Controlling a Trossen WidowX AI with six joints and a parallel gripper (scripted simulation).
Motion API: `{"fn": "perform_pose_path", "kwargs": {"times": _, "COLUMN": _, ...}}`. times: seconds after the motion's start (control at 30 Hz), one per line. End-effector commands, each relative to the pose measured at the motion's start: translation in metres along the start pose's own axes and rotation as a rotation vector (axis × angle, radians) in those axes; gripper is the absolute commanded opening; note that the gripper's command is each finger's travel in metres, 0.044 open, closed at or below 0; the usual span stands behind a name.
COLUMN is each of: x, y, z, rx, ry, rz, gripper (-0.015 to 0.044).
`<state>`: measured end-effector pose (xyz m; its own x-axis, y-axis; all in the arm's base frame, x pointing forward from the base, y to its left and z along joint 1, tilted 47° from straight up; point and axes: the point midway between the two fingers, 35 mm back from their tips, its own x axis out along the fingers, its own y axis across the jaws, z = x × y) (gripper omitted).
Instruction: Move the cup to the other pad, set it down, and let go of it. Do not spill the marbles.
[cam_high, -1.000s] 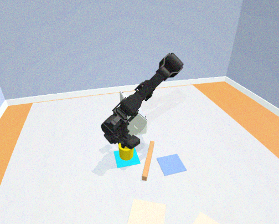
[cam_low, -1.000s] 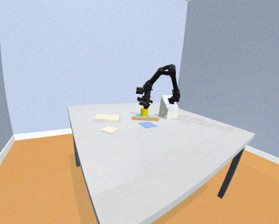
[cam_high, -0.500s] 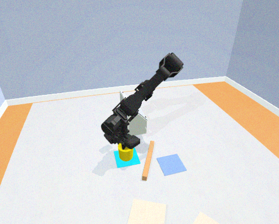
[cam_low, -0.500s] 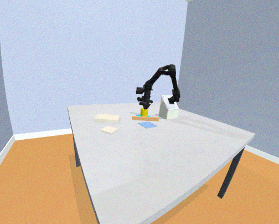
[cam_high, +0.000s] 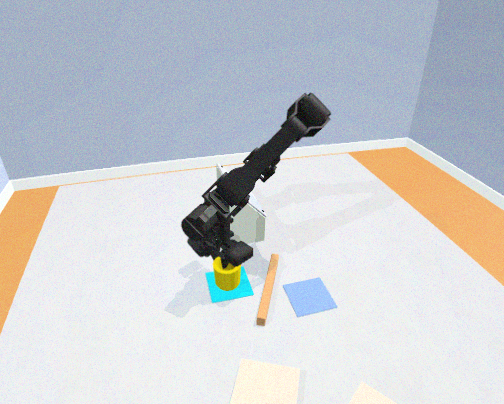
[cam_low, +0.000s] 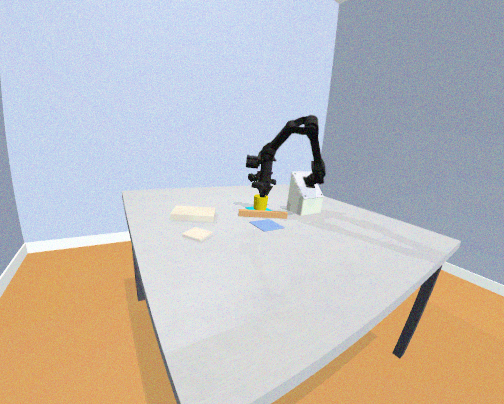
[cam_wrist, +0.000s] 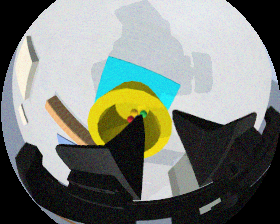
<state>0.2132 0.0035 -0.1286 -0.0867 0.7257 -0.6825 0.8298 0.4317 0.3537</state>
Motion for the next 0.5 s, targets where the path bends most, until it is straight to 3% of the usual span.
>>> {"fn": "perform_pose_path", "kwargs": {"times": 0.0, "x": -0.007, "y": 0.001, "z": 0.002, "rx": -0.005, "ry": -0.005, "rz": -0.001, "gripper": 0.0147}}
{"fn": "perform_pose_path", "kwargs": {"times": 0.47, "x": -0.029, "y": 0.001, "z": 0.002, "rx": -0.003, "ry": -0.005, "rz": -0.001, "gripper": 0.0147}}
